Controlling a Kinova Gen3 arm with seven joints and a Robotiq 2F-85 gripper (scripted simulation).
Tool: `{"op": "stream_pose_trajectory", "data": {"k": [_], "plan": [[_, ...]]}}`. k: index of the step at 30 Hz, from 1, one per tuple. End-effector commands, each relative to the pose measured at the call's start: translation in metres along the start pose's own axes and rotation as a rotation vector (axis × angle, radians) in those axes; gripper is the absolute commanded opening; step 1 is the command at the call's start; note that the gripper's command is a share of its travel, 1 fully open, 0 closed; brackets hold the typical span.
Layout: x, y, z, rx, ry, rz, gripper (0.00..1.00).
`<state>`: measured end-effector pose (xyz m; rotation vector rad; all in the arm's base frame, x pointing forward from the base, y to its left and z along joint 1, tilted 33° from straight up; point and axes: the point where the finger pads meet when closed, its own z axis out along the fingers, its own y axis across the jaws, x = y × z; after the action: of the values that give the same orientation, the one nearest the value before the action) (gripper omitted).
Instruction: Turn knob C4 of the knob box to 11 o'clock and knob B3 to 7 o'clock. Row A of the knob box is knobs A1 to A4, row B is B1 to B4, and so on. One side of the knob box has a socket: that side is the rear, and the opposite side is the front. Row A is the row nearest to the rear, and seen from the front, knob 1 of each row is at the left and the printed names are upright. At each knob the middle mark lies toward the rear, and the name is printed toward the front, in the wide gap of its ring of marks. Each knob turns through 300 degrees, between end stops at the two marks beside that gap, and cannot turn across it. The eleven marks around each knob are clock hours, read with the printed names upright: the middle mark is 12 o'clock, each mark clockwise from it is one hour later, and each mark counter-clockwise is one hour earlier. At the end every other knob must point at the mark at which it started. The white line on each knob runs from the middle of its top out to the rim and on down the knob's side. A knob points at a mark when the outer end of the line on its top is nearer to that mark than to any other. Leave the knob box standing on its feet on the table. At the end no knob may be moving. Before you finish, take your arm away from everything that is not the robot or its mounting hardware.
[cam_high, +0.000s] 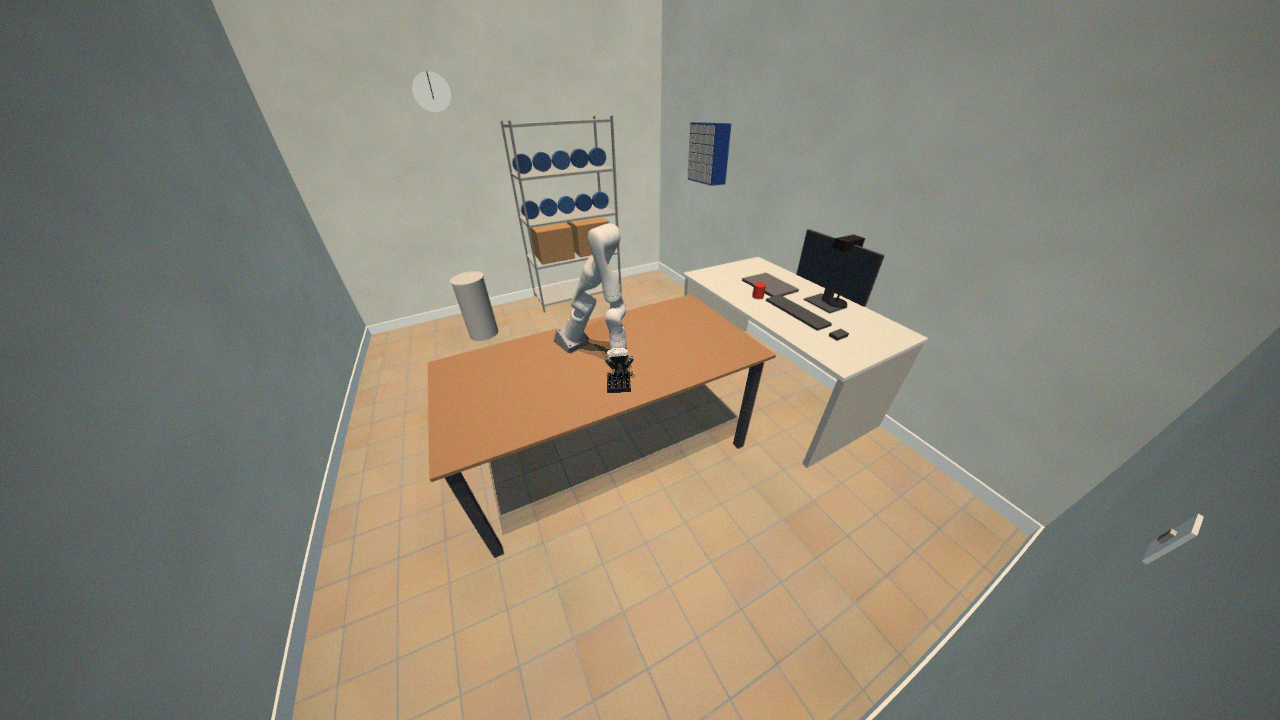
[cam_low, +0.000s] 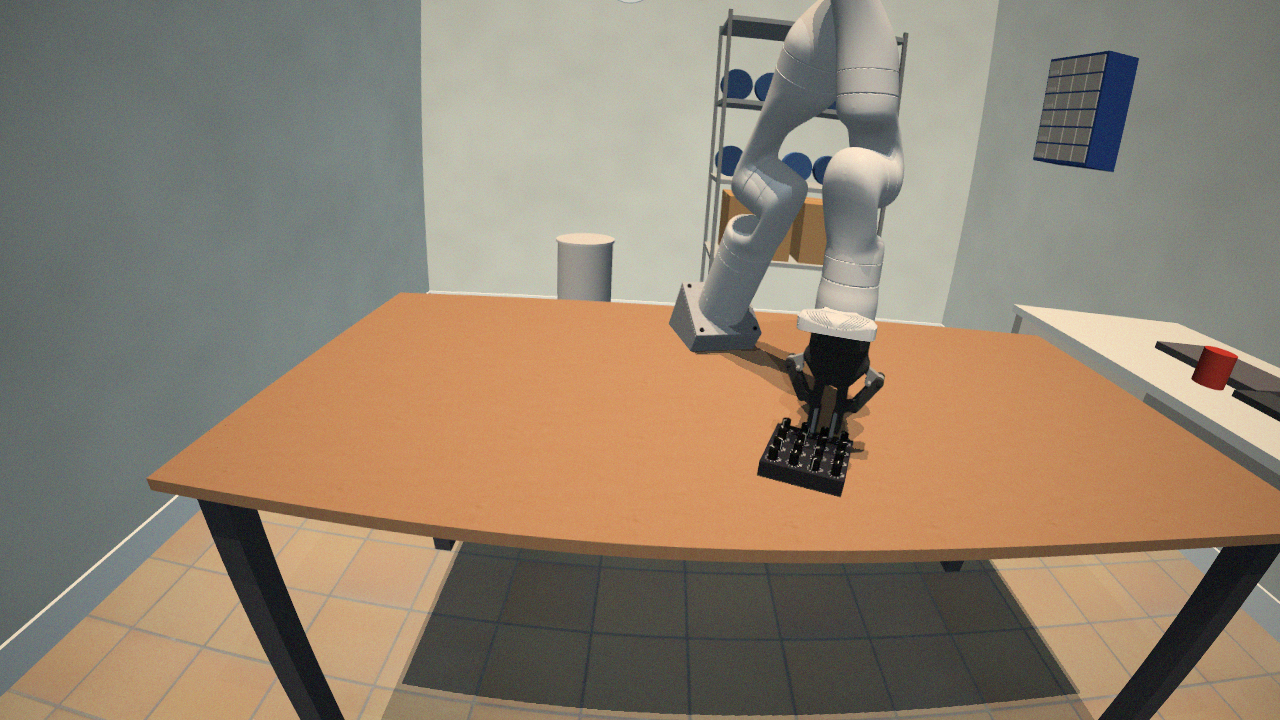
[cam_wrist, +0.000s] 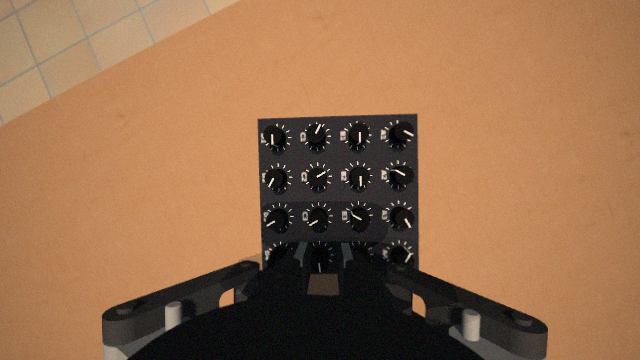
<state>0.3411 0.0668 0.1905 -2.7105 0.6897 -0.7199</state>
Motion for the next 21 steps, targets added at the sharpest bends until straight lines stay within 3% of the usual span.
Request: {"op": "stream_pose_trajectory", "data": {"k": [1, 11, 12, 21], "plan": [[-0.0022, -0.002, 0.0013, -0.009, 0.017, -0.007, 0.19], [-0.0022, -0.002, 0.0013, -0.009, 0.017, -0.007, 0.19], [-0.0022, -0.002, 0.0013, -0.009, 0.017, -0.007, 0.08], [-0.0022, -0.002, 0.0013, -0.009, 0.017, -0.007, 0.08]]}}
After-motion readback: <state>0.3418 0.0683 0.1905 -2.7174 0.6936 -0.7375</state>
